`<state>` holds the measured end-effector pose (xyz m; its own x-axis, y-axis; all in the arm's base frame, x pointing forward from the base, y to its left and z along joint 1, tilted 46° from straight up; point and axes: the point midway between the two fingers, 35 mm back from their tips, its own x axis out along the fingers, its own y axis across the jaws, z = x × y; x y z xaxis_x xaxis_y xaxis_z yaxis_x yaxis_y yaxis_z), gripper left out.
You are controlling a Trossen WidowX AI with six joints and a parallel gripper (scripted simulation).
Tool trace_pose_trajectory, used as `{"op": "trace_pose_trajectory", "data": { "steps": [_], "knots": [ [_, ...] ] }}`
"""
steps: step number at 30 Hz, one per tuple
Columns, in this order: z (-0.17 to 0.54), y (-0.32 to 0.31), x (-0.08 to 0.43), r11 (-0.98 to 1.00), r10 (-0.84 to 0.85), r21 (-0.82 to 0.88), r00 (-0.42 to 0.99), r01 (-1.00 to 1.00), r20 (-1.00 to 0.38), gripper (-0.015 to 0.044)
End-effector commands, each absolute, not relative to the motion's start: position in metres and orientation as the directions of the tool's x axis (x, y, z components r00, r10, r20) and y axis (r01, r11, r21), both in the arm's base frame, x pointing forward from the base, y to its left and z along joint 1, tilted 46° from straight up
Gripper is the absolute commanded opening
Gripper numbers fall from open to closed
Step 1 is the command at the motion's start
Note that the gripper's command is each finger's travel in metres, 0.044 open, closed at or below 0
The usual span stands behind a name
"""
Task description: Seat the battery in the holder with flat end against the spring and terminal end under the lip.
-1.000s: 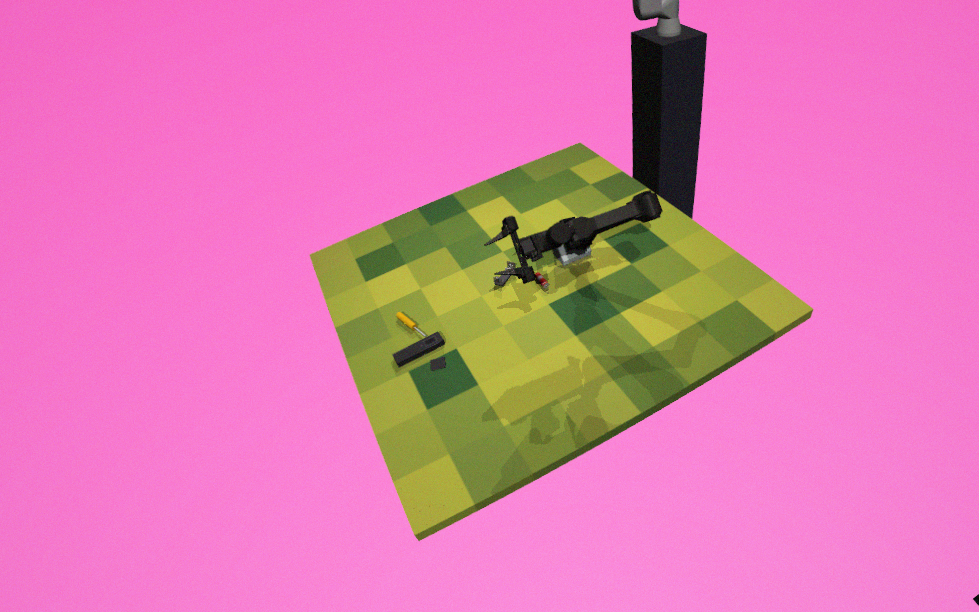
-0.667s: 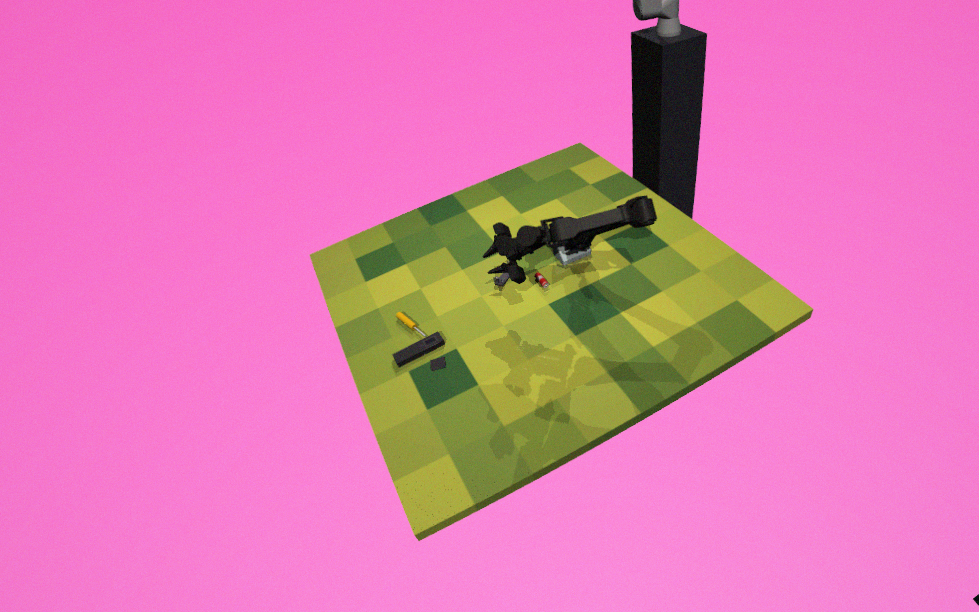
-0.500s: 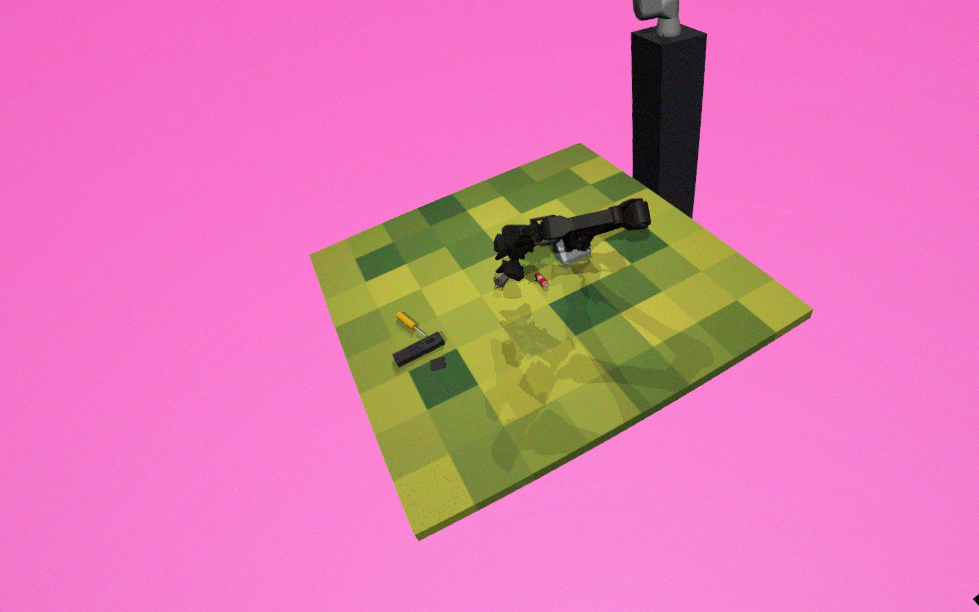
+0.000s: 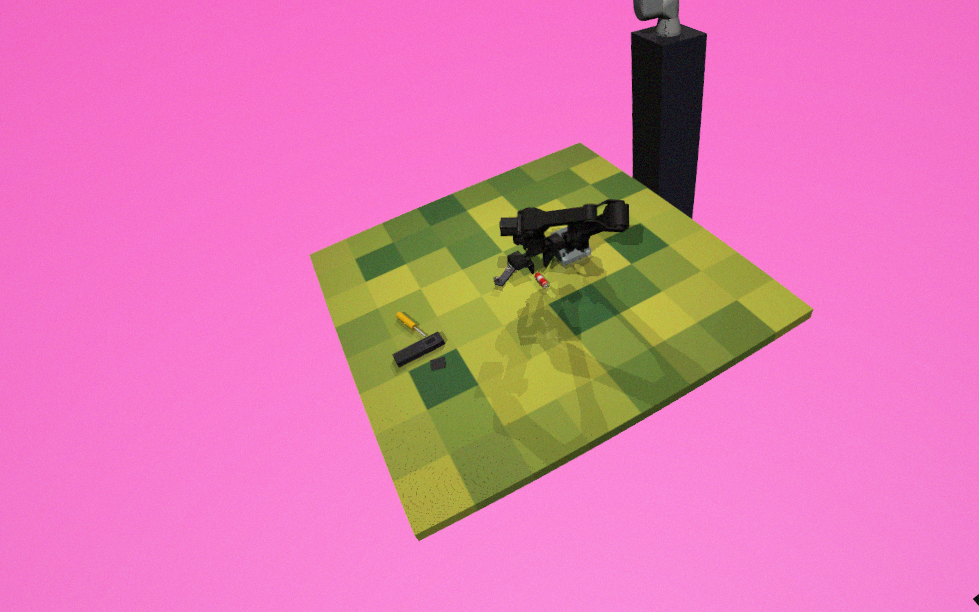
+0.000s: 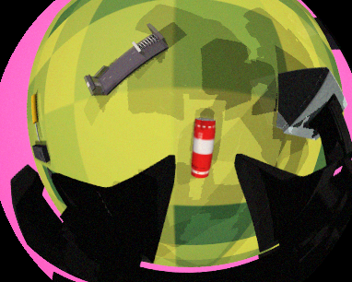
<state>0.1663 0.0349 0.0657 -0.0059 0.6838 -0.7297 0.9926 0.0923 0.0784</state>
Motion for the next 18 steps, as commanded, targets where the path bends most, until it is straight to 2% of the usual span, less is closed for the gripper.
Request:
{"op": "trace_pose_trajectory", "data": {
  "steps": [1,18],
  "knots": [
    [0.070,0.037,0.164,0.052,0.712,0.024,-0.020,0.998,-0.702,0.0230],
    [0.057,0.049,0.165,0.051,0.709,0.024,-0.019,0.998,-0.705,0.0230]
  ]
}}
